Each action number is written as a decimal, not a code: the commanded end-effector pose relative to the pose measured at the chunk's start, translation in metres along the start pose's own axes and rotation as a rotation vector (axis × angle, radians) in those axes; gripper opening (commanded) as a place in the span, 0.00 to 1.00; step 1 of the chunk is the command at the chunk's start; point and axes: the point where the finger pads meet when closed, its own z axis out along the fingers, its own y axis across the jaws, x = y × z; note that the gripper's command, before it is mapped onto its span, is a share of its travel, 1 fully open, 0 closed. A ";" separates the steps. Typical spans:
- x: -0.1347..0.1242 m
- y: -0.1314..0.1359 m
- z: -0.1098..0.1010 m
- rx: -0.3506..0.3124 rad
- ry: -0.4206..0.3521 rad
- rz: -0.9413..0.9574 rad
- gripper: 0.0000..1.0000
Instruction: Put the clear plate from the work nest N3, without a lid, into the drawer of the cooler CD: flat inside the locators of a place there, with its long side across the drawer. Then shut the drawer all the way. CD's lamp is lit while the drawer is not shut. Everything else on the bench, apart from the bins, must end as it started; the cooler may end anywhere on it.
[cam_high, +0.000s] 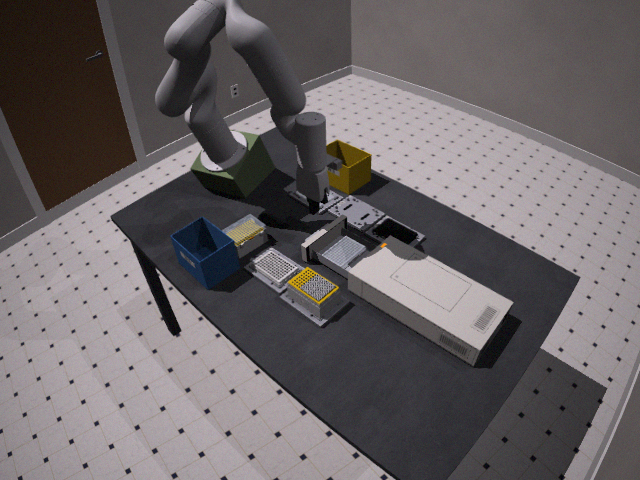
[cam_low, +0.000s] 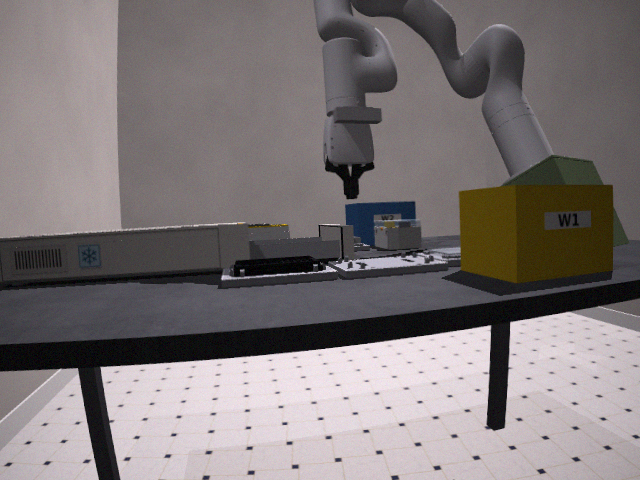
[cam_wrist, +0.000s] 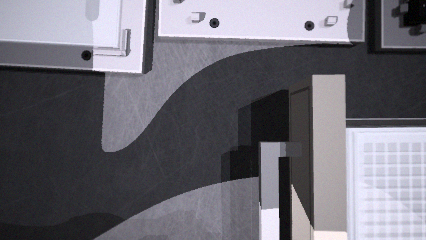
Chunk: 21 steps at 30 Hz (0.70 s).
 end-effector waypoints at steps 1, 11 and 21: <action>0.000 -0.026 0.004 -0.015 -0.003 0.003 0.00; 0.000 -0.036 0.005 -0.015 -0.003 0.003 0.00; 0.000 -0.036 0.009 -0.015 -0.003 0.003 0.00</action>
